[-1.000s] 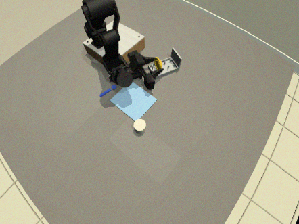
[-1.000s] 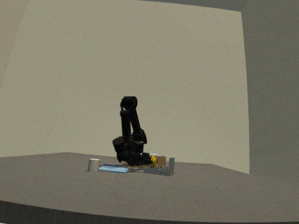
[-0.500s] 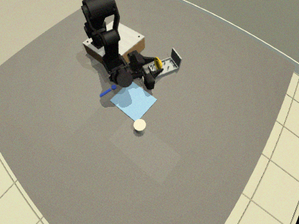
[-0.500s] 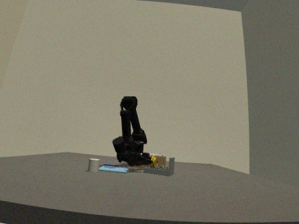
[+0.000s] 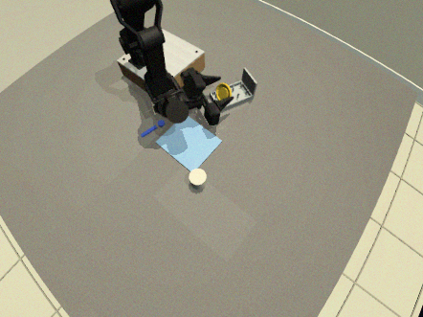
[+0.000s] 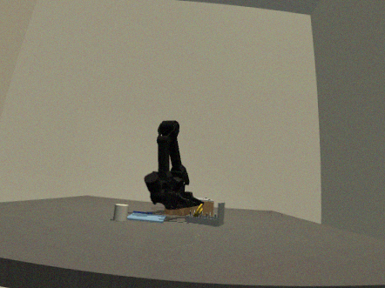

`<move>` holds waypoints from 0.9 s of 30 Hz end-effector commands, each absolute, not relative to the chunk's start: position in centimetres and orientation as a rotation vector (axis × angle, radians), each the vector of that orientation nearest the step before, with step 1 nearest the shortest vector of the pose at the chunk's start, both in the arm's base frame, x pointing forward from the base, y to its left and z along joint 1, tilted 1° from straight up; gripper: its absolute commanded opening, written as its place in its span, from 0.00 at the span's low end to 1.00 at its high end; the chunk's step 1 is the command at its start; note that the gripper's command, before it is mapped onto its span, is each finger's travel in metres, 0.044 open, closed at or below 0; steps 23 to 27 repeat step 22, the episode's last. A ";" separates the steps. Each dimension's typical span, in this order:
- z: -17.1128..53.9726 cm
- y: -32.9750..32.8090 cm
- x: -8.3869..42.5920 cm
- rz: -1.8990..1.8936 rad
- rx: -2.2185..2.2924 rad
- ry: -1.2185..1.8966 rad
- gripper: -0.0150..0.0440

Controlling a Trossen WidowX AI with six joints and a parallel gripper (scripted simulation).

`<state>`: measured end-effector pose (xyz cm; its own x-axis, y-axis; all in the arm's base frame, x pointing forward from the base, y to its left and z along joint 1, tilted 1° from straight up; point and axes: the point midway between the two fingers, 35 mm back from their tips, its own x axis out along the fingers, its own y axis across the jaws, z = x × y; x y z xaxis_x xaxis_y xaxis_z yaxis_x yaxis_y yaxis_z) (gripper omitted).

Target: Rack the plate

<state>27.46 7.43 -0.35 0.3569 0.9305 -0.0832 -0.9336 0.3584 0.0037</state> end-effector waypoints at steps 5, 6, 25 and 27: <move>6.1 7.2 28.4 1.210 -0.065 0.067 0.93; 6.9 7.2 28.4 1.211 -0.064 0.069 0.93; 9.6 6.9 29.3 1.164 -0.037 0.188 0.93; 9.6 6.9 29.3 1.164 -0.037 0.188 0.93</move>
